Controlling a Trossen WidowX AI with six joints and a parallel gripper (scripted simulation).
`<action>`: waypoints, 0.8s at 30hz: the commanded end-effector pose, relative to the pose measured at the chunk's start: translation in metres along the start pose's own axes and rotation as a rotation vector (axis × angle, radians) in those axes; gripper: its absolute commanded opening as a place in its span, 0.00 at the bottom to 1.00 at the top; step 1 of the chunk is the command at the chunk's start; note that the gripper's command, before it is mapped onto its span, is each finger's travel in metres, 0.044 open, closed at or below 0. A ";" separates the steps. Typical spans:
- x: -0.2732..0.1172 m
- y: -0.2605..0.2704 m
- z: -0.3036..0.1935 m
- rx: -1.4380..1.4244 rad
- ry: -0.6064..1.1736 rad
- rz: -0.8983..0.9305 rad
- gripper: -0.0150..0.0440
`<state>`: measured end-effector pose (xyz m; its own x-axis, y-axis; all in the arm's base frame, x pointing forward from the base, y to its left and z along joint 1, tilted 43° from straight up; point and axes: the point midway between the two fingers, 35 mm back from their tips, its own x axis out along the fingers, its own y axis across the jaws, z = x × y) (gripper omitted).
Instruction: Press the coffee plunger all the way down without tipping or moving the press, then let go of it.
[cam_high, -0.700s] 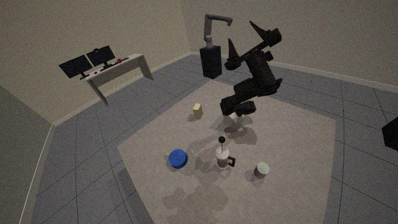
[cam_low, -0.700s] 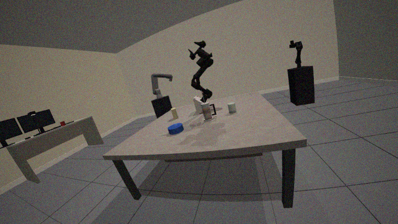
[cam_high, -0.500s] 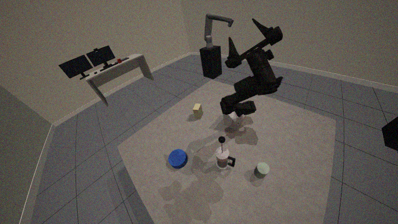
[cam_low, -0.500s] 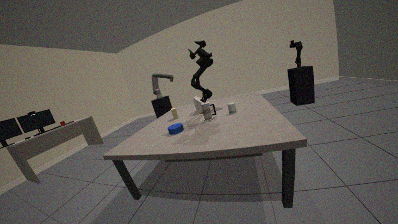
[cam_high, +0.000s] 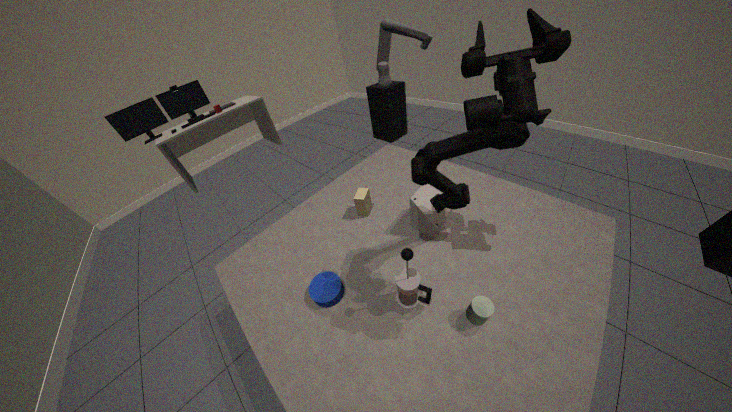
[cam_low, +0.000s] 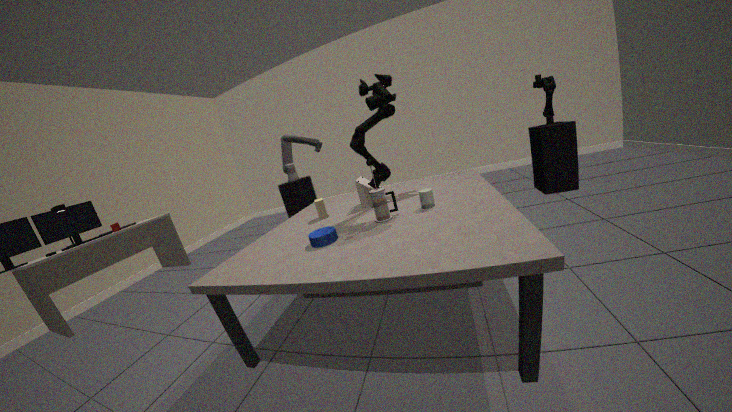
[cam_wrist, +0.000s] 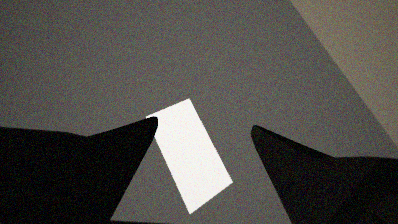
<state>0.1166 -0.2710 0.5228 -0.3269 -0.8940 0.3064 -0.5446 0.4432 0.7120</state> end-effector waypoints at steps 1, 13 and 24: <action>0.005 0.025 0.011 0.077 -0.006 0.064 1.00; 0.009 0.144 0.073 0.287 -0.048 0.431 1.00; -0.010 0.191 0.091 0.359 -0.009 0.590 1.00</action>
<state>-0.0444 -0.1871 0.5916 -0.6421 -0.5416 0.5425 -0.5033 0.8316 0.2346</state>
